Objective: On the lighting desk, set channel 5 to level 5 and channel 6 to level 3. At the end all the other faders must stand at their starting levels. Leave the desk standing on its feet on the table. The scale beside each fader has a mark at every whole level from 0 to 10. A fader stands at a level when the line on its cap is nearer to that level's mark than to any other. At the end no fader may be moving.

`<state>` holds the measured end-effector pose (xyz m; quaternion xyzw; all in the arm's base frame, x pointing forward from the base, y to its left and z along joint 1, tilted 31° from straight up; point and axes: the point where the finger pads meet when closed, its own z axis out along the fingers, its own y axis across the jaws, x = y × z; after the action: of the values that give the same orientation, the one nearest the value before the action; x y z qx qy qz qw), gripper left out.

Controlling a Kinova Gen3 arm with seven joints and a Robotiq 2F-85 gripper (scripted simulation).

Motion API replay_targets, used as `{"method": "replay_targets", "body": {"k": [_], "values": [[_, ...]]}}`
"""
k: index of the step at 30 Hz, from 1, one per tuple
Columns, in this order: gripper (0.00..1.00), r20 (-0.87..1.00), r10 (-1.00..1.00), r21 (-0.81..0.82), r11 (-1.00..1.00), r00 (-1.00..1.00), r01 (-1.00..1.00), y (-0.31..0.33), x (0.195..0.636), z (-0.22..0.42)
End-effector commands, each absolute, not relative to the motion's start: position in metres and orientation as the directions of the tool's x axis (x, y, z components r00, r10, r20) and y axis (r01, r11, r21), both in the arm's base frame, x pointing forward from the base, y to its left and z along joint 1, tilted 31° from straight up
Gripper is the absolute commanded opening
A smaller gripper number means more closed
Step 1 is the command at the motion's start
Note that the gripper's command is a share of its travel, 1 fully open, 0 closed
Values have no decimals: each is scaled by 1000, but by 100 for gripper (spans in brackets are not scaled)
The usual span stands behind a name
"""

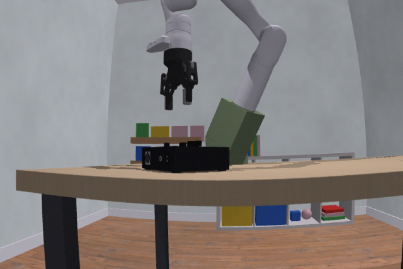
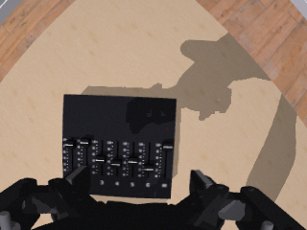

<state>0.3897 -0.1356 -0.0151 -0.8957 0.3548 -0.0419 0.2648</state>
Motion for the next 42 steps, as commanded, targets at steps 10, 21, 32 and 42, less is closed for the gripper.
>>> {"method": "replay_targets", "body": {"k": [10,21,32,42], "values": [[100,-108,-664,-496,-609,740,-619,-158,378,13],[100,-108,-664,-496,-609,740,-619,-158,378,14],[100,-108,-664,-496,-609,740,-619,-158,378,14],[100,-108,-664,-496,-609,740,-619,-158,378,14]]}}
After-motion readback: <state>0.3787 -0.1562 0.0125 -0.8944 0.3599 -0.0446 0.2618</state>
